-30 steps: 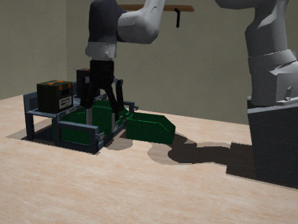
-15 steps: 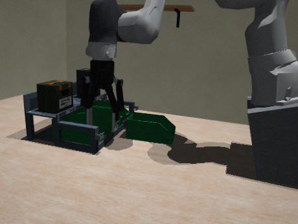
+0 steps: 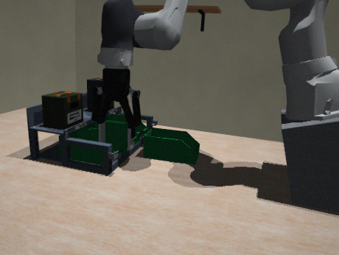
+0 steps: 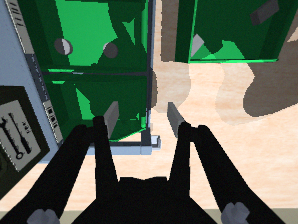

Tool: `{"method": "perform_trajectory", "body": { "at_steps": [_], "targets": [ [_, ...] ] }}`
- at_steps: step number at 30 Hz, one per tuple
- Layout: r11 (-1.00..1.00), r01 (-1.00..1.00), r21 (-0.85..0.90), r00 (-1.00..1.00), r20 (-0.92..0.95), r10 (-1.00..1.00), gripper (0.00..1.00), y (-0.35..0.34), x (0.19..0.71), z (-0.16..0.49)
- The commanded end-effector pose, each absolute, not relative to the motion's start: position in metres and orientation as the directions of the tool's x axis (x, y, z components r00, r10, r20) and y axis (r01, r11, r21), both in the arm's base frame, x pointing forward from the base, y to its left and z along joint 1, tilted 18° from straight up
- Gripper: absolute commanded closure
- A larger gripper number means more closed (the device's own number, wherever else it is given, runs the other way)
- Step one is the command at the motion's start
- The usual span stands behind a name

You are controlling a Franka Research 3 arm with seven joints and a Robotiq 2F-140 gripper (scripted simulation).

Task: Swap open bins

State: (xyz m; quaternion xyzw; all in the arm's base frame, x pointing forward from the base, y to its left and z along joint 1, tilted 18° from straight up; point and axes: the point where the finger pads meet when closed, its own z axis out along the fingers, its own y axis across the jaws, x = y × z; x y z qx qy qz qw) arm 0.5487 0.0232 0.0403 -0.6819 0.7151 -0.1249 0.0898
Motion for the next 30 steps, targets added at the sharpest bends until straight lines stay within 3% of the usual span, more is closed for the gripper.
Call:
{"method": "perform_trajectory", "body": {
  "at_steps": [1, 30],
  "targets": [
    [0.043, -0.952, -0.302, -0.057, 0.040, -0.998, 0.43, 0.0230, 0.5479, 0.0400],
    [0.043, -0.952, -0.302, -0.057, 0.040, -0.998, 0.43, 0.0225, 0.5506, 0.0315]
  ]
}}
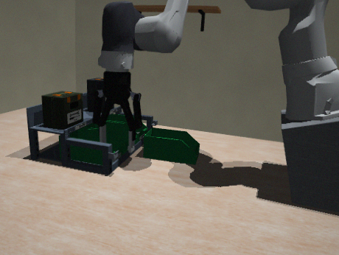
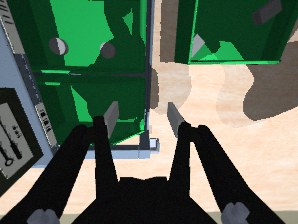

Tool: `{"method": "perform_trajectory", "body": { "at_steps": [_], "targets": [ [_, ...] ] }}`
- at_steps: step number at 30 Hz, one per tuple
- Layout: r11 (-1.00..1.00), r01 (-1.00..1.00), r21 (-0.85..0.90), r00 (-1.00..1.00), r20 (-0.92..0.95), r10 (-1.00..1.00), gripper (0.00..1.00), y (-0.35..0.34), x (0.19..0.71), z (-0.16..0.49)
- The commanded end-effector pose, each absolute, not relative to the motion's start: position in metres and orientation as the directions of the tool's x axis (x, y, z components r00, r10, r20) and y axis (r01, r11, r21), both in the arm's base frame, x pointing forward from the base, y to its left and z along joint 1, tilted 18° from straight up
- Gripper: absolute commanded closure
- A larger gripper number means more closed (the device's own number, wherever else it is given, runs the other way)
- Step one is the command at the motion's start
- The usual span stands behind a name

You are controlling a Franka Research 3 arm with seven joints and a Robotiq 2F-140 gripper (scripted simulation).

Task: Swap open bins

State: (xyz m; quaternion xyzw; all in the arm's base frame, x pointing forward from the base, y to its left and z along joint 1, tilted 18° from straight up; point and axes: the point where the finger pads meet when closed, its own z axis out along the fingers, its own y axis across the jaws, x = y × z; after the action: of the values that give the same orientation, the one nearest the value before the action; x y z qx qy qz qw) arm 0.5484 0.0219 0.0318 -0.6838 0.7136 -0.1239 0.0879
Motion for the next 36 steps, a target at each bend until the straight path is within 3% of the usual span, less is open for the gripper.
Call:
{"method": "perform_trajectory", "body": {
  "at_steps": [1, 36],
  "targets": [
    [0.043, -0.952, -0.302, -0.057, 0.040, -0.998, 0.43, 0.0225, 0.5508, 0.0308],
    [0.043, -0.952, -0.302, -0.057, 0.040, -0.998, 0.43, 0.0220, 0.5536, 0.0219]
  ]
}}
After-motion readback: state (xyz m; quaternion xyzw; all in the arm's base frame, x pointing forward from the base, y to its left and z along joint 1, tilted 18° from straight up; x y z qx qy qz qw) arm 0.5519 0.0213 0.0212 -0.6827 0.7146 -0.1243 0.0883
